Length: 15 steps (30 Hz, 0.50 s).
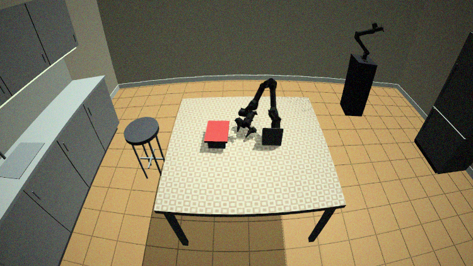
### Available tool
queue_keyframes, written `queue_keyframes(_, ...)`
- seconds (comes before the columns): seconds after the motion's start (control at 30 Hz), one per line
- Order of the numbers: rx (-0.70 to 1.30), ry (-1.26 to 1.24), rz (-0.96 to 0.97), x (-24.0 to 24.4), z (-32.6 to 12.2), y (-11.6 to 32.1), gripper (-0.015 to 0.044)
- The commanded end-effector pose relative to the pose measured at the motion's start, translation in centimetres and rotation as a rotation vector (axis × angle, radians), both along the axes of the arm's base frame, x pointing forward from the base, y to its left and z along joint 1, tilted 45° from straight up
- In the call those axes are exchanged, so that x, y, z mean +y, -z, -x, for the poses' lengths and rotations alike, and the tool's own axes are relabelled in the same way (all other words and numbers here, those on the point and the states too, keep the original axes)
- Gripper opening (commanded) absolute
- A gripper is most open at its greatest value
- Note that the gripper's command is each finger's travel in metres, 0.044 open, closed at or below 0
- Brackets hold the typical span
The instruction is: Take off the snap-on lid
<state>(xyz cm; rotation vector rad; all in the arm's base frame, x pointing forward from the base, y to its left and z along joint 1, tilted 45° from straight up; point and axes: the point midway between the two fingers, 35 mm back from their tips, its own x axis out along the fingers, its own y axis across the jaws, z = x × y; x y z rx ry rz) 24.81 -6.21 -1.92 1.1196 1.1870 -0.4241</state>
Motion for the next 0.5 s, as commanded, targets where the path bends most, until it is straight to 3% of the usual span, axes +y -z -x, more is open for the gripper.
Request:
queue_keyframes(0.0,0.001,0.0,0.0,0.2,-0.1,-0.2,0.0374)
queue_keyframes(0.17,0.007,-0.002,0.005,4.5,-1.2,-4.7,0.0243)
queue_keyframes(0.3,0.0,-0.001,-0.003,8.7,-0.6,-8.8,0.0235)
queue_keyframes(0.47,0.0,-0.006,0.009,9.4,-1.3,-9.4,0.0235)
